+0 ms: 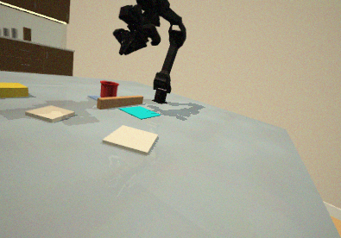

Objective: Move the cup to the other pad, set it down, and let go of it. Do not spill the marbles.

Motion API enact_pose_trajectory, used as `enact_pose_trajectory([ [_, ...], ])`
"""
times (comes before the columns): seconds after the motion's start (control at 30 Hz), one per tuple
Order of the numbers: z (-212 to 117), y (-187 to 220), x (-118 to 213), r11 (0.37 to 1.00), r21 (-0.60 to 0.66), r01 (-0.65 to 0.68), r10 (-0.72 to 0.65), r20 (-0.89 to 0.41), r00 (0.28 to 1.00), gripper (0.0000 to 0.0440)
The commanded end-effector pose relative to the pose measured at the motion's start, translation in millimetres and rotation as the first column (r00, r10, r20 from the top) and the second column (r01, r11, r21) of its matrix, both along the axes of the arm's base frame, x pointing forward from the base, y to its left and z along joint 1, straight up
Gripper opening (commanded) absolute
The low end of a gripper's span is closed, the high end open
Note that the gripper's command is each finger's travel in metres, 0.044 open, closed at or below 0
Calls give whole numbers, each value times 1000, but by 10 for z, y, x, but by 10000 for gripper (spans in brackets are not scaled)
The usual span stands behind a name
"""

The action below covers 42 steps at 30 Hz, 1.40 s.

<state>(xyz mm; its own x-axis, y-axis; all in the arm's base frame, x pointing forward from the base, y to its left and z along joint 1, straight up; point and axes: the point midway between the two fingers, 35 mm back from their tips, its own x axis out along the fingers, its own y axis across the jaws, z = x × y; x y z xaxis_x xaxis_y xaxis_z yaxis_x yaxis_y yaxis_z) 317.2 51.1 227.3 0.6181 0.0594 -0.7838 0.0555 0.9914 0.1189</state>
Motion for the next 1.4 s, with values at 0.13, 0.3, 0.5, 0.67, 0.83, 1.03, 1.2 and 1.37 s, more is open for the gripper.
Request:
enact_pose_trajectory([
  [0.13,-119,-47,-35,999,-41,-7,2,-128,992,108],
  [0.3,-179,-90,-69,998,-65,-18,5,-204,979,114],
  [0.5,-248,-156,-113,995,-92,-38,9,-293,956,116],
  [0.67,-309,-220,-154,992,-112,-59,14,-365,931,110],
  [0.83,-381,-295,-202,988,-129,-85,21,-435,900,102],
  [1.03,-485,-403,-261,983,-145,-116,26,-510,860,100],
  [1.2,-582,-499,-300,978,-154,-137,28,-561,827,105],
  [1.37,-689,-596,-326,975,-159,-155,30,-597,802,117],
])
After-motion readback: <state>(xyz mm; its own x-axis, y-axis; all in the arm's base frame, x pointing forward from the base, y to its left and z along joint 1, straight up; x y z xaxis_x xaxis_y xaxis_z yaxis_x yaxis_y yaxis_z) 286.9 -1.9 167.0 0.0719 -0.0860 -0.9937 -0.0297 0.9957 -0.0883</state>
